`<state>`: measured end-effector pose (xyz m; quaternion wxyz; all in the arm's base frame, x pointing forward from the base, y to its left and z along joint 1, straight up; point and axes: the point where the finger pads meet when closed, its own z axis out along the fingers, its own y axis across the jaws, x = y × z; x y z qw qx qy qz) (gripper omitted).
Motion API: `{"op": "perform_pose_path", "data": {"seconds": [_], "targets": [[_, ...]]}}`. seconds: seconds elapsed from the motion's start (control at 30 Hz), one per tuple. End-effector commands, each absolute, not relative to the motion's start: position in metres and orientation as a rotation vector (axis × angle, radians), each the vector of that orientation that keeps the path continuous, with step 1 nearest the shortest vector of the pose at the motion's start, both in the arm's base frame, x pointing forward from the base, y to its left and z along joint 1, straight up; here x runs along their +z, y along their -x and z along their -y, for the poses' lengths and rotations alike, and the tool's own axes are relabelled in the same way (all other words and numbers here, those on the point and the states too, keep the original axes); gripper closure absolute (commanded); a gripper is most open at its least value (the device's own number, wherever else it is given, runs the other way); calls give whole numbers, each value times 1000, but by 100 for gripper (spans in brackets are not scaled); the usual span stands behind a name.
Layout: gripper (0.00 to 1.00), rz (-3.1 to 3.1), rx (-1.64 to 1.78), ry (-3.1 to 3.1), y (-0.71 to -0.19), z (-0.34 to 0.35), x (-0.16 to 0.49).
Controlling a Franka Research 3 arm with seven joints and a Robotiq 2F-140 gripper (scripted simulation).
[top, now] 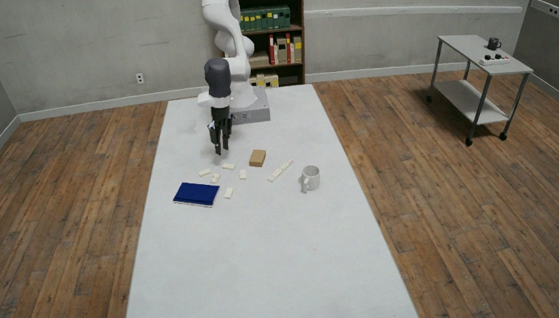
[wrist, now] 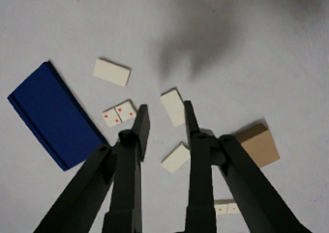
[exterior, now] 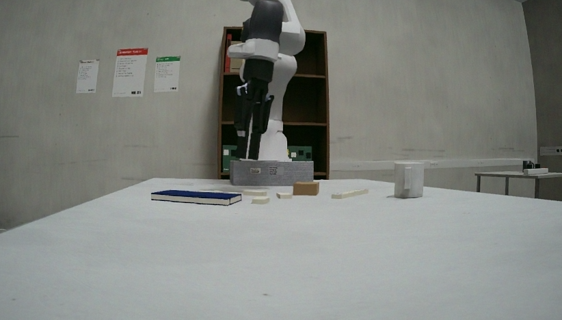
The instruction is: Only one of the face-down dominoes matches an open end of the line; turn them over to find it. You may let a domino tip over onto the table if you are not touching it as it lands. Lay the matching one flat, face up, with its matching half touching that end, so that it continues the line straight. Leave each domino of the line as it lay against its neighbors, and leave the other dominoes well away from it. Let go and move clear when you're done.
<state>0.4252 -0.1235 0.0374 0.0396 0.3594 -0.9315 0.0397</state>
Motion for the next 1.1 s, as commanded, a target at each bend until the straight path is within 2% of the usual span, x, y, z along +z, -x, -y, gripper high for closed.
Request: {"op": "perform_pose_path", "data": {"seconds": [0.0,0.2,1.07], "targets": [[67,2734,29,-1500,-428,123,39],[67,2670,-8,-1654,-428,123,39],[67,2670,-9,-1654,-428,123,27]]}}
